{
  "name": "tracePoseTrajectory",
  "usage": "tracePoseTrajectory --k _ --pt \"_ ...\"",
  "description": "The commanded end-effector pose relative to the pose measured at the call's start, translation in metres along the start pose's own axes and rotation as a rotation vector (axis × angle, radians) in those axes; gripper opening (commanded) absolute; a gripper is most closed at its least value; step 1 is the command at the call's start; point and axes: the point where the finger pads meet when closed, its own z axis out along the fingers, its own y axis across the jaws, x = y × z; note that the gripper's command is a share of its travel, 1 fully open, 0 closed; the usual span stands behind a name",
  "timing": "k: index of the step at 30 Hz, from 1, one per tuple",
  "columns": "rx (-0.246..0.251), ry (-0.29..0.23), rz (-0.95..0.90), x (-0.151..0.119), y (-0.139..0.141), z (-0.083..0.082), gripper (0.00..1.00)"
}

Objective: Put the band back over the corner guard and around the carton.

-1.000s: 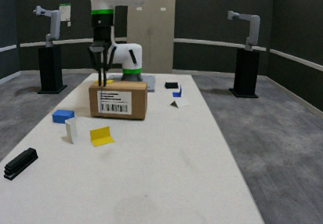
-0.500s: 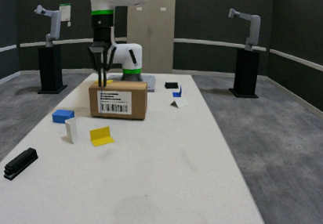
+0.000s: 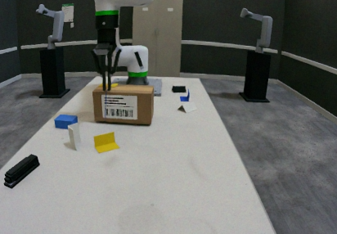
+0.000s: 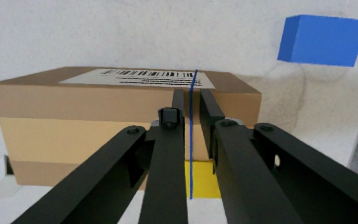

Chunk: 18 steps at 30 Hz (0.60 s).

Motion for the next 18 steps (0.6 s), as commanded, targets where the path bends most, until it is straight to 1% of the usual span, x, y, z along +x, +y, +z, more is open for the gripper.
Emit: tracePoseTrajectory --k 1,18 --pt "-0.001 0.002 0.0 0.0005 0.0002 -0.001 0.18" --pt "-0.001 0.002 0.0 0.0005 0.0002 0.001 0.18"
